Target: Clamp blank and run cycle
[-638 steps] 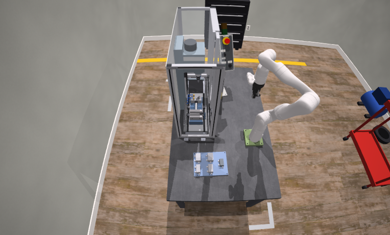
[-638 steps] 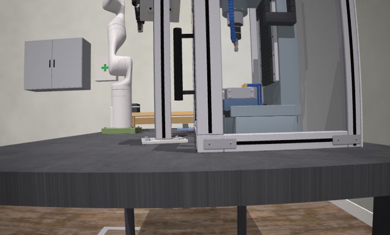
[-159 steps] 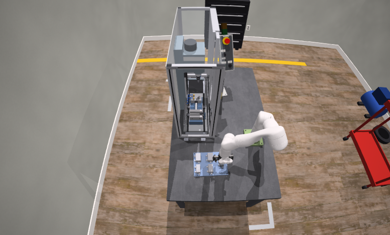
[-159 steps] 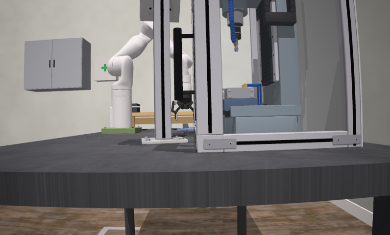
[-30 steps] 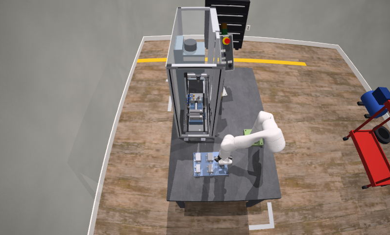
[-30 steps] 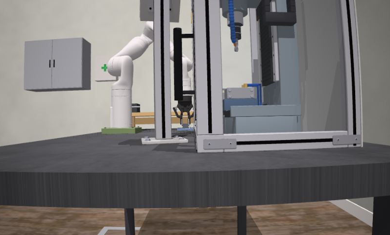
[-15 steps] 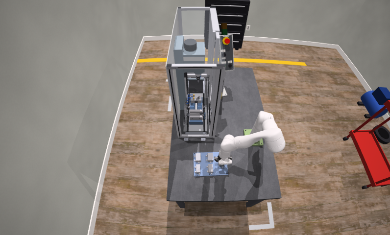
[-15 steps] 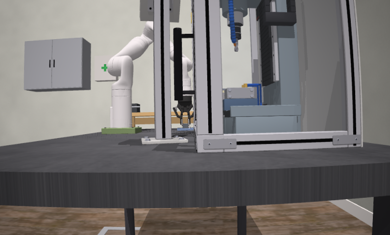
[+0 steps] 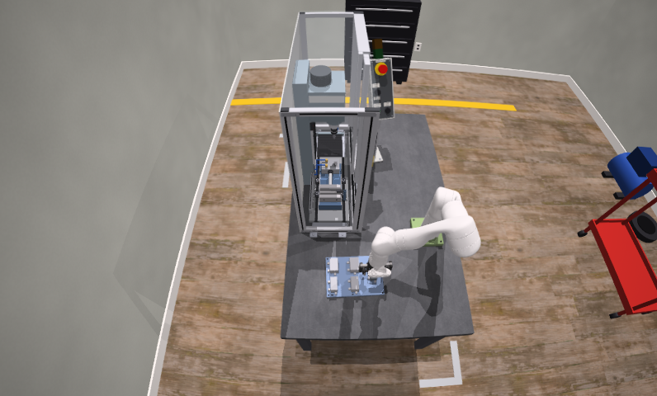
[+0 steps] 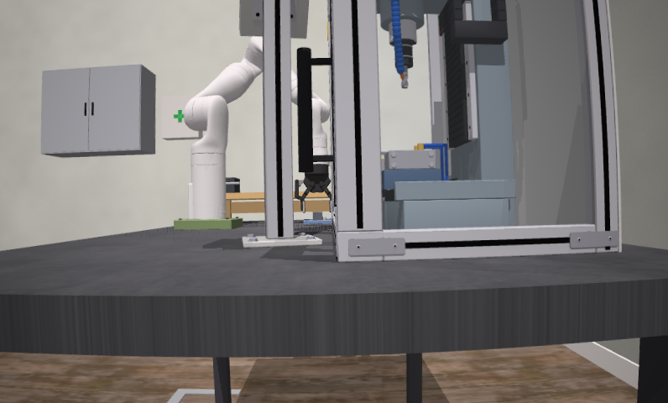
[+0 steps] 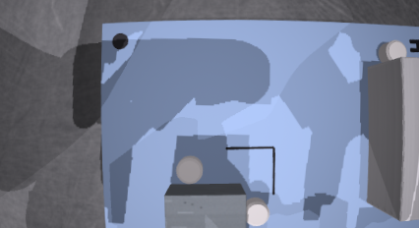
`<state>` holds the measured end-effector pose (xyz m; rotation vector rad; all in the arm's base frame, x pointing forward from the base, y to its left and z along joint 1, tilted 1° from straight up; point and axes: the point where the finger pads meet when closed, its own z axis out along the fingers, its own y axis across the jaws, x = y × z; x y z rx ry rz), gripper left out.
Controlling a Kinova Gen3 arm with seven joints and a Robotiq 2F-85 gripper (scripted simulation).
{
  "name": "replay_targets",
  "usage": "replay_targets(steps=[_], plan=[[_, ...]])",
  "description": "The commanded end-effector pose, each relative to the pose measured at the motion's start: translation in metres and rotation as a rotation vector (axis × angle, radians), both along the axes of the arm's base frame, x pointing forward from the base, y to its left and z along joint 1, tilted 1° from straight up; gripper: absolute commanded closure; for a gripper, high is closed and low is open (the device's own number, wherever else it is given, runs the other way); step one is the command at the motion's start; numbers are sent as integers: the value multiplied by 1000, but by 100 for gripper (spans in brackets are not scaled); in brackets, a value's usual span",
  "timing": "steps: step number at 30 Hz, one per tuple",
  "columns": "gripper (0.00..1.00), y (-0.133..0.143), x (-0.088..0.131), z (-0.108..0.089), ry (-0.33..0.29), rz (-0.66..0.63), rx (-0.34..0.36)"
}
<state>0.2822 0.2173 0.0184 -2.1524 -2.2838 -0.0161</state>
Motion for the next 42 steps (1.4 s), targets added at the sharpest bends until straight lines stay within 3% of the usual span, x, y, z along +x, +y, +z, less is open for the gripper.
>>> replay_targets(steps=[1,39,42], plan=[[0,0,0,0,-1,0,1],[0,0,0,0,-1,0,1],[0,0,0,30,-1,0,1]])
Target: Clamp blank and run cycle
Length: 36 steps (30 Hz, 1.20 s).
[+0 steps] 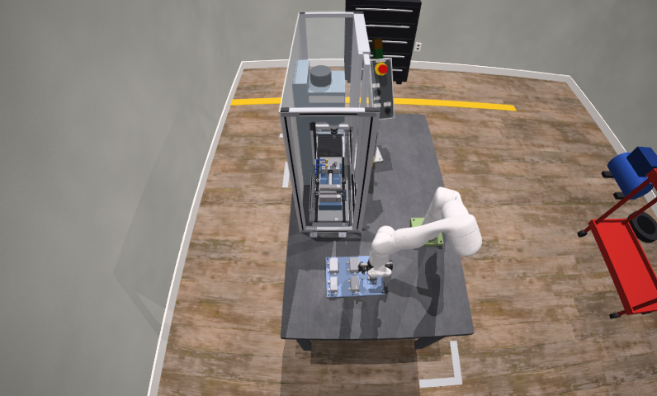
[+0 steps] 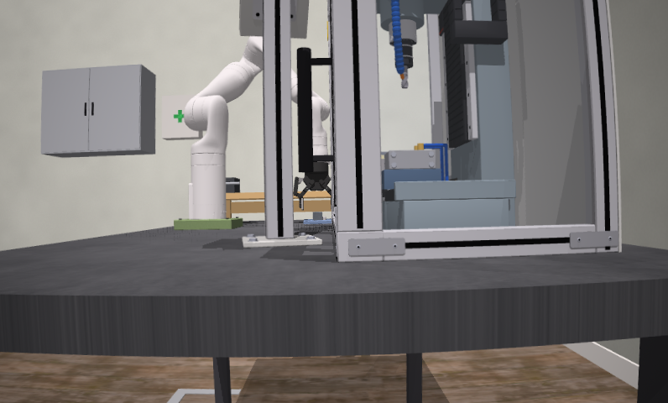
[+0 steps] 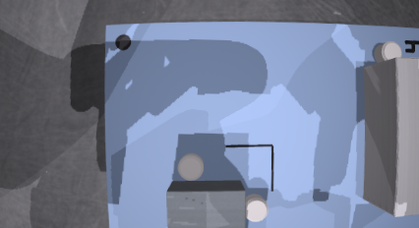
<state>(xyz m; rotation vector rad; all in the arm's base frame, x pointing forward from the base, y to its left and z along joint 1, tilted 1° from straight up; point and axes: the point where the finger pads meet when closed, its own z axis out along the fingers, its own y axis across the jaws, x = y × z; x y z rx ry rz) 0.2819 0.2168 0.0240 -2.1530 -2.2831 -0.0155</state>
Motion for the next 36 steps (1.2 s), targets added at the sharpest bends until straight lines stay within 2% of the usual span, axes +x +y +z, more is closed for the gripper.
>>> replay_targets(steps=[1,2,14,19,36], plan=[[0,0,0,35,-1,0,1],[0,0,0,45,-1,0,1],[0,0,0,45,-1,0,1],[0,0,0,80,-1,0,1],[0,0,0,80,-1,1,1]])
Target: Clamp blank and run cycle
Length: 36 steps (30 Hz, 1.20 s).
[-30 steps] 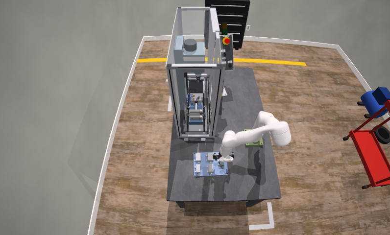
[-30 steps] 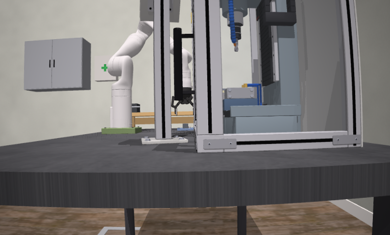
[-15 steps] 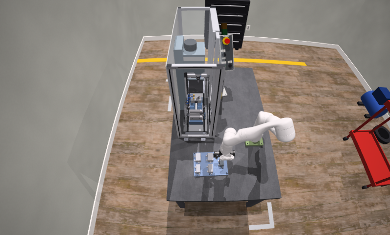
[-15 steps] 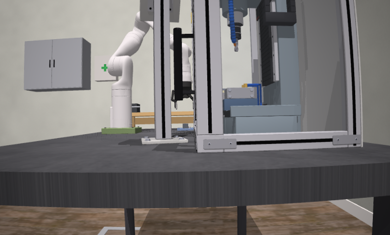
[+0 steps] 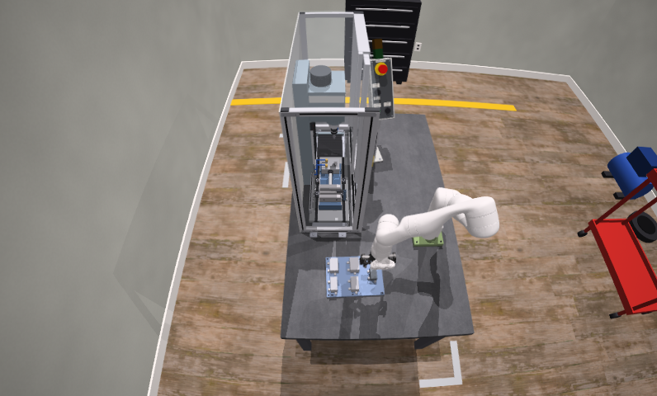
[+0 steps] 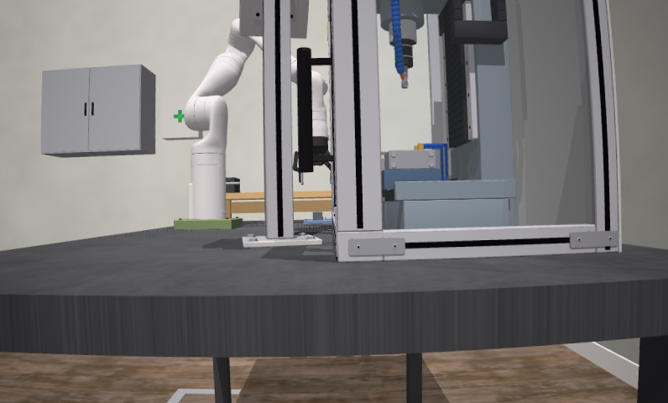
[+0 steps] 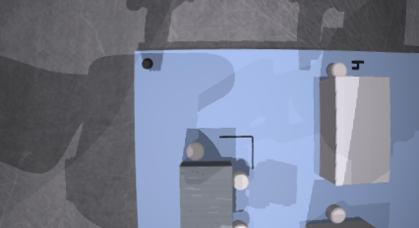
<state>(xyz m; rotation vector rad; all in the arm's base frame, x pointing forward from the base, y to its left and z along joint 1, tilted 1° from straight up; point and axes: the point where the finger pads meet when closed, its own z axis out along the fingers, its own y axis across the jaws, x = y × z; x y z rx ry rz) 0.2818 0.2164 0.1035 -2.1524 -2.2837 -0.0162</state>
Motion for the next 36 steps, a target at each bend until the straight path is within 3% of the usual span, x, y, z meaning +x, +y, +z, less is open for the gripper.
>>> replay_targets(steps=[1,12,17,29,34,36], plan=[[0,0,0,0,-1,0,1],[0,0,0,0,-1,0,1],[0,-9,49,3,-1,0,1],[0,-9,49,3,-1,0,1],[0,-19,98,6,-1,0,1],[0,-19,98,6,-1,0,1]])
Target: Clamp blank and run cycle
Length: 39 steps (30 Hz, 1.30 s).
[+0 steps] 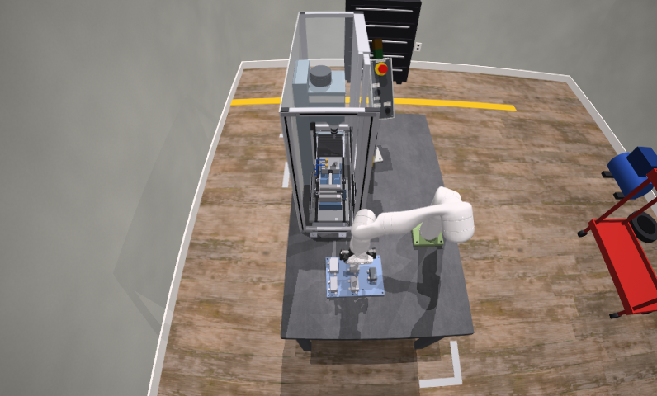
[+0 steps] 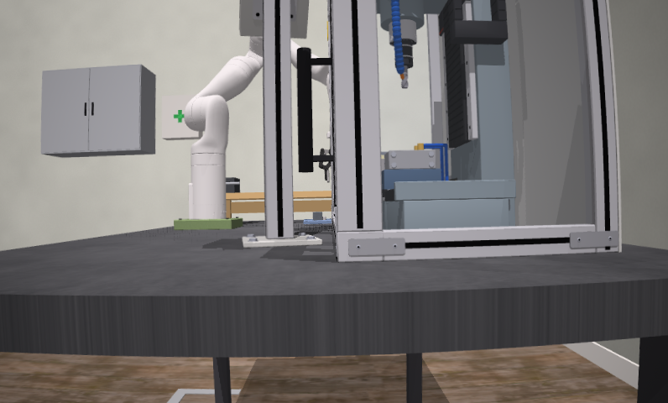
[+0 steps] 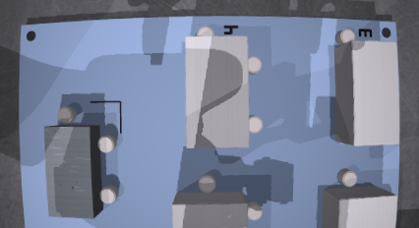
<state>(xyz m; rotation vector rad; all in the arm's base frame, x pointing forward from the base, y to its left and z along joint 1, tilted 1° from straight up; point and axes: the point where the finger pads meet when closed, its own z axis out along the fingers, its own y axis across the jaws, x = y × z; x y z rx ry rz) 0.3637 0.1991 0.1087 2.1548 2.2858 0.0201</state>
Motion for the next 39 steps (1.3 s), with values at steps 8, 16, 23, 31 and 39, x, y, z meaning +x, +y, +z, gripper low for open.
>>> replay_targets(steps=[8,16,23,31,39], plan=[[0,-2,16,1,3,0,2],[0,-11,65,4,3,0,2],[0,-11,65,4,3,0,2],[0,-16,90,5,3,0,2],[0,-18,96,6,3,0,2]])
